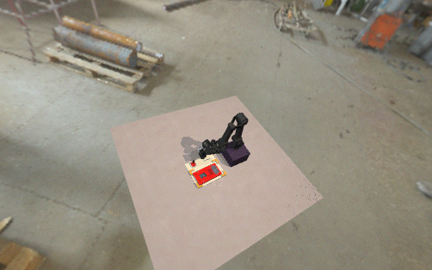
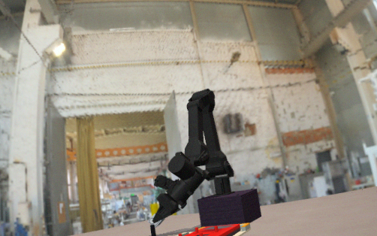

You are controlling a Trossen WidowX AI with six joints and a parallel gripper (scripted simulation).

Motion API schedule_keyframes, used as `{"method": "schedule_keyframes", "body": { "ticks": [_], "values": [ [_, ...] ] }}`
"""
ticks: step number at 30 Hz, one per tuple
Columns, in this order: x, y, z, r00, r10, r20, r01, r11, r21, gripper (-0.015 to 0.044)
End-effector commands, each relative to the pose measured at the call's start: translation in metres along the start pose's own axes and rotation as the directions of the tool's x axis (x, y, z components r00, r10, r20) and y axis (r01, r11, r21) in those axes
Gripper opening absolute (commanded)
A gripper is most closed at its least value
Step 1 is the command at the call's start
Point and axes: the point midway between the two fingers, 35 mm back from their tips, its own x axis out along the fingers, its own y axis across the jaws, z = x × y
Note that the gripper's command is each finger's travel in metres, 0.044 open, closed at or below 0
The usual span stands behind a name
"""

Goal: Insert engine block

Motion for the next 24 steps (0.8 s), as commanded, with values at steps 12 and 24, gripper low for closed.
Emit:
{"method": "schedule_keyframes", "body": {
  "ticks": [12, 24],
  "values": [
    [0.023, -0.003, -0.028, 1.0, -0.006, 0.004, 0.006, 1.0, 0.003, 0.0],
    [0.029, -0.003, -0.033, 1.0, -0.008, 0.016, 0.008, 1.0, 0.001, 0.0105]
  ]
}}
